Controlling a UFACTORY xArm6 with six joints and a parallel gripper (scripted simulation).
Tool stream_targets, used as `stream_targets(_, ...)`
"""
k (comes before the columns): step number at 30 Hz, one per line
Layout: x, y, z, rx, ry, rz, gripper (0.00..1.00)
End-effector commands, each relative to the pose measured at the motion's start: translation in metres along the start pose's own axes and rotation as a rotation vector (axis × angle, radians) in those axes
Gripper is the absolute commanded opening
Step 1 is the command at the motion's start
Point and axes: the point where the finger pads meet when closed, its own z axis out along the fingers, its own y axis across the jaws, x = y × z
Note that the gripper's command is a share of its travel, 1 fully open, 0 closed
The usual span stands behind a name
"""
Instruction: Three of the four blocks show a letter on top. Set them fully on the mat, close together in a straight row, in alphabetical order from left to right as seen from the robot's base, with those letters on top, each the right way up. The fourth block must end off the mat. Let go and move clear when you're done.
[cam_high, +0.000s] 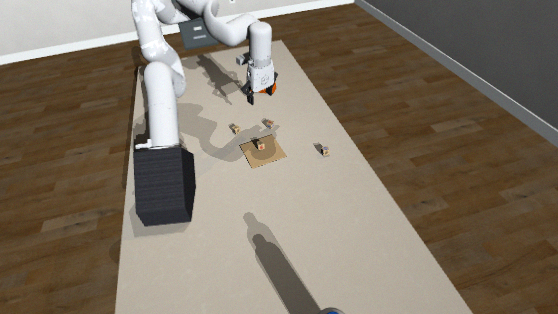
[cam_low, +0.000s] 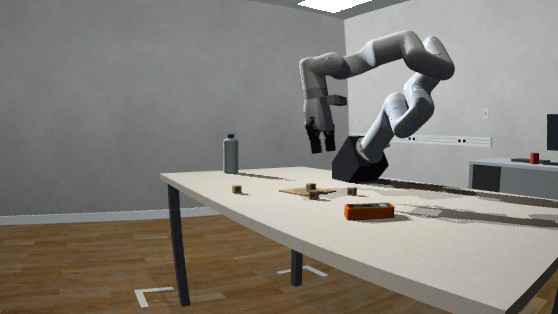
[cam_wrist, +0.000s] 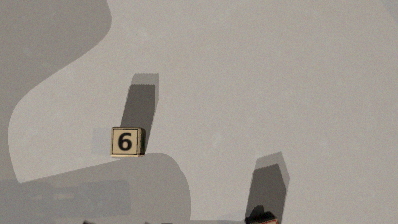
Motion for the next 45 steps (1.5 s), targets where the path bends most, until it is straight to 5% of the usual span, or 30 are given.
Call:
stream_targets(1,-0.008,-0.034,0.007,-0.025,-0.079,0.005,1.0)
stream_targets(9,-0.015,-0.066,0.015,-0.029,-0.136,0.011,1.0)
stream_targets(45,-0.015,-0.066,0.015,-0.029,-0.137,0.011,1.0)
